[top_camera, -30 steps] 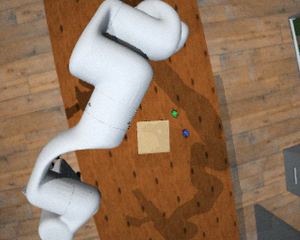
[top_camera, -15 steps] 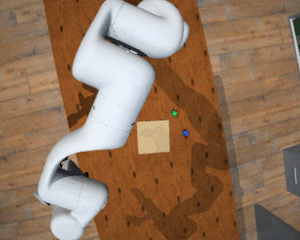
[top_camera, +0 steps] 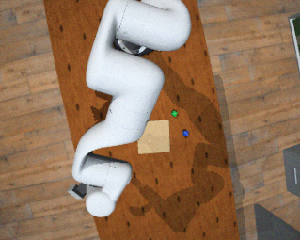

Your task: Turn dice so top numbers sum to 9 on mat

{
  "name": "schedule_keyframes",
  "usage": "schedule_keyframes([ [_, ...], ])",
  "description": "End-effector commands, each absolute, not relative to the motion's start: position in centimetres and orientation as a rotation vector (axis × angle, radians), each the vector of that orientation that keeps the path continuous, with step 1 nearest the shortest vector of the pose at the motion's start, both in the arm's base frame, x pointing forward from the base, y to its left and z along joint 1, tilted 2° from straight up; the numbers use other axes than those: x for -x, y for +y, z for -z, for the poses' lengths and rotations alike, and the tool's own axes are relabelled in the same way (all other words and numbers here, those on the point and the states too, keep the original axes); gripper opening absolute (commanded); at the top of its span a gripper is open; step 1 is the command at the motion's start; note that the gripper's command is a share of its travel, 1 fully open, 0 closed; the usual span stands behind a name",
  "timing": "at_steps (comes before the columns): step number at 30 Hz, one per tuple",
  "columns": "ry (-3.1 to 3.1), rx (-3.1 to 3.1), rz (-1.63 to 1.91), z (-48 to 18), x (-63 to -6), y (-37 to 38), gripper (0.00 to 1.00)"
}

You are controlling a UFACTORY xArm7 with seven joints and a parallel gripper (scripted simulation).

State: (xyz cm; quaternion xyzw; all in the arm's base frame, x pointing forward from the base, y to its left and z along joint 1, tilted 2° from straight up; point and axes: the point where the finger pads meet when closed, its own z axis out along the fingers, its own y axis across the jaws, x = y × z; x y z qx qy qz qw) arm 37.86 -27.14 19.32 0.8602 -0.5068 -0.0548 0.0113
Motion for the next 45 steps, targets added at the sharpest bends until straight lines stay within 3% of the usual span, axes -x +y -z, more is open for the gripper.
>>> schedule_keyframes([
  [1,-1.506,-2.75,0.066,-16.0,-39.0,-24.8,1.0],
  [13,-1.368,-2.848,-0.047,-10.0,-38.2,-19.2,1.0],
  [35,-1.365,-2.85,-0.049,-9.8,-38.2,-19.1,1.0],
  [45,-1.364,-2.851,-0.05,-5.3,-38.4,-19.2,1.0],
])
